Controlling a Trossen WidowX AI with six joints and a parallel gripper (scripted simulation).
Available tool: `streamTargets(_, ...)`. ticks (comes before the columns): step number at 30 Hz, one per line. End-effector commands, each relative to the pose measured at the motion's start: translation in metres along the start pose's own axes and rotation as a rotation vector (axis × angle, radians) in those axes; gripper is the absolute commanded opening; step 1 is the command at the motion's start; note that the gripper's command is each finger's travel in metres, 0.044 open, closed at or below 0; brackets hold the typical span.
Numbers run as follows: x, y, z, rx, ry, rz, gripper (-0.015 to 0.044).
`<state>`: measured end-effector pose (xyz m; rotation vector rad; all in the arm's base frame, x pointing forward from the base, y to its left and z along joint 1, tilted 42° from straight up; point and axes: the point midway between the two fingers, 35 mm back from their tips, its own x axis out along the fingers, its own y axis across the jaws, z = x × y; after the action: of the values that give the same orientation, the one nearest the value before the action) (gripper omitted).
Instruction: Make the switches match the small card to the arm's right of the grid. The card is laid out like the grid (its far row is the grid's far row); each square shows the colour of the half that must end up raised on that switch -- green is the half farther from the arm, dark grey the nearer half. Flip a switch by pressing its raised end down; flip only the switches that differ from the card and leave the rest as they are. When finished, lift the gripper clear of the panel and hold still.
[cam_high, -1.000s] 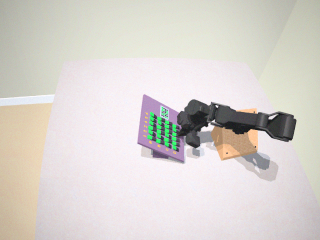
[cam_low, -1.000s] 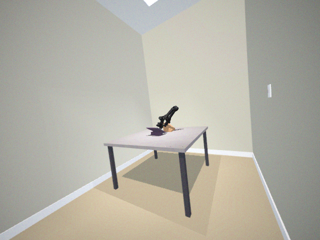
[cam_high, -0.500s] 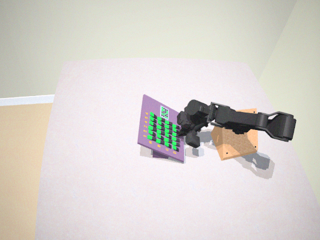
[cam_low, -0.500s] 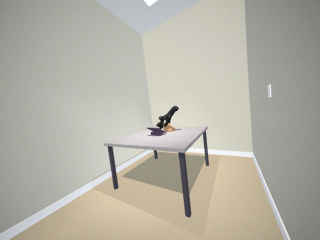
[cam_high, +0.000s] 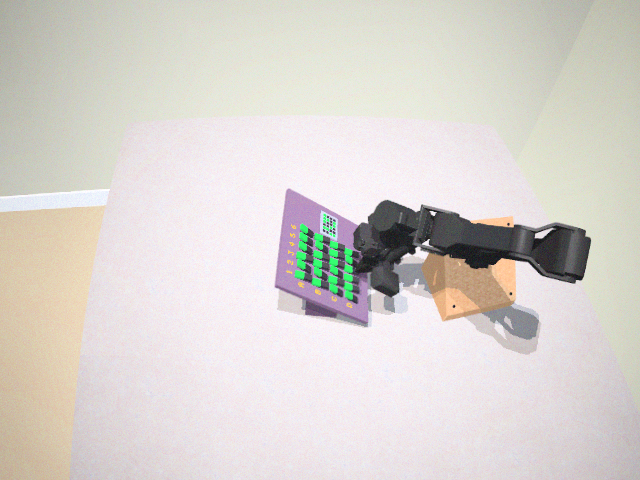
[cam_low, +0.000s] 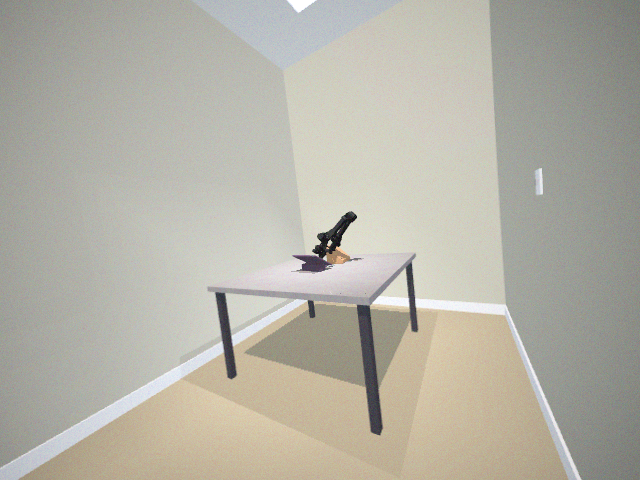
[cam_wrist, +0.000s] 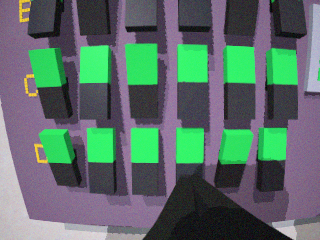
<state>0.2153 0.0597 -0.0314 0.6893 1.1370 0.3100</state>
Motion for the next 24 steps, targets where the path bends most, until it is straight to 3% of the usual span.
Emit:
streamTargets(1, 0.0007, -0.0006, 0.0001, 0.004, -0.001, -0.003, 0.0)
streamTargets(24, -0.0022, -0.0013, 0.0015, -0.001, 0.003, -0.004, 0.0)
